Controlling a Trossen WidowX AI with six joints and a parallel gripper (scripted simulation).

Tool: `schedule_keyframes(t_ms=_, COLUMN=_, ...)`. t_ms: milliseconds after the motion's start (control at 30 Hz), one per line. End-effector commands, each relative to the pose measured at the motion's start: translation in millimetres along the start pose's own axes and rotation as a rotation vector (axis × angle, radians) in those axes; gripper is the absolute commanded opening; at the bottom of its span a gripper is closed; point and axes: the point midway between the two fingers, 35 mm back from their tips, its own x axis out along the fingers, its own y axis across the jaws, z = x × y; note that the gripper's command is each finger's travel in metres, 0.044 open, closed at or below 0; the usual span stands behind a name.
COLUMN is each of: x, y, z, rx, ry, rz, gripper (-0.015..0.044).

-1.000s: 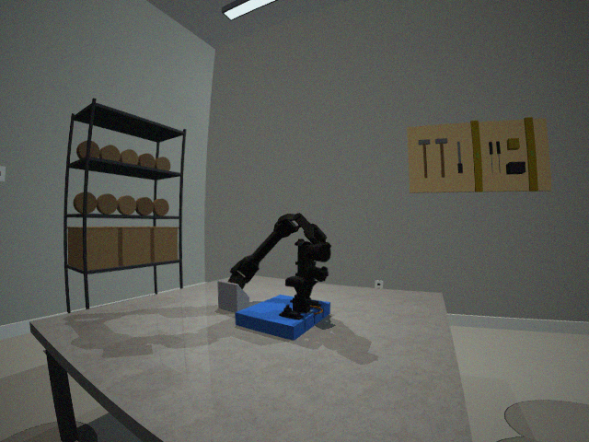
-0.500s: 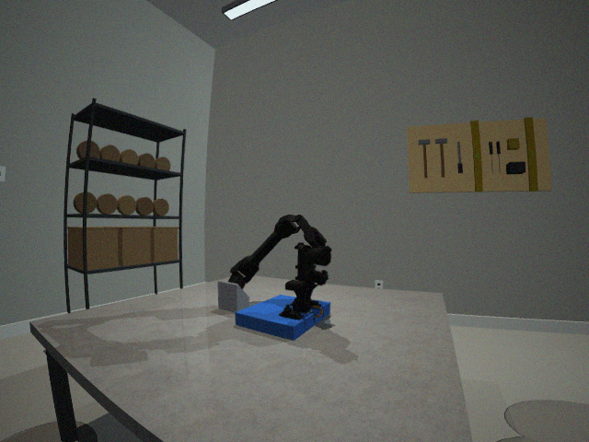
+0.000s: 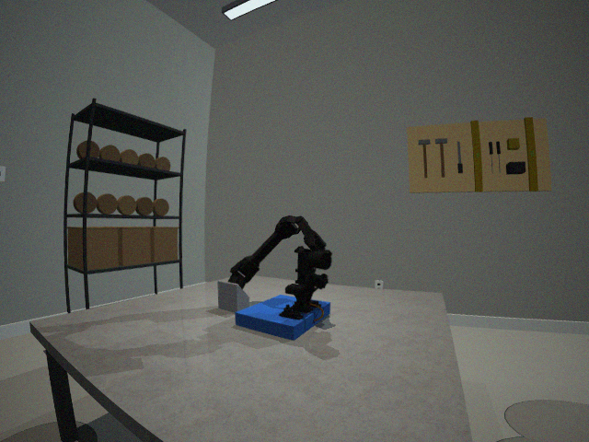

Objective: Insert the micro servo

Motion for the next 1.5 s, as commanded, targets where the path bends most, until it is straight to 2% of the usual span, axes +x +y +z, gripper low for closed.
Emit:
schedule_keyframes(t_ms=0, x=3.4, y=0.1, z=-0.2, rx=0.005, ry=0.0, rz=0.004, gripper=0.0)
schedule_keyframes(t_ms=100, x=5.9, y=0.1, z=-0.2, rx=0.005, ry=0.0, rz=0.004, gripper=0.0)
schedule_keyframes(t_ms=333, x=4.0, y=0.1, z=-0.2, rx=0.005, ry=0.0, rz=0.004, gripper=0.0184)
schedule_keyframes(t_ms=433, x=-3.2, y=-0.2, z=0.1, rx=0.005, ry=0.0, rz=0.003, gripper=0.0187)
schedule_keyframes(t_ms=533, x=-28.0, y=0.9, z=-1.7, rx=0.005, ry=0.001, rz=0.003, gripper=0.0187)
schedule_keyframes(t_ms=700, x=-31.1, y=-1.5, z=-2.3, rx=0.005, ry=0.001, rz=0.002, gripper=0.0187)
schedule_keyframes(t_ms=833, x=-46.4, y=-5.4, z=-23.6, rx=0.014, ry=-0.002, rz=-0.002, gripper=0.0292)
schedule_keyframes(t_ms=1033, x=-90.7, y=-3.4, z=-100.0, rx=0.011, ry=0.006, rz=-0.002, gripper=0.044)
schedule_keyframes(t_ms=1267, x=-99.3, y=-2.7, z=-108.8, rx=0.022, ry=0.006, rz=0.002, gripper=0.044)
schedule_keyframes(t_ms=1467, x=-134.6, y=-8.5, z=-104.2, rx=0.105, ry=0.003, rz=0.019, gripper=0.044)
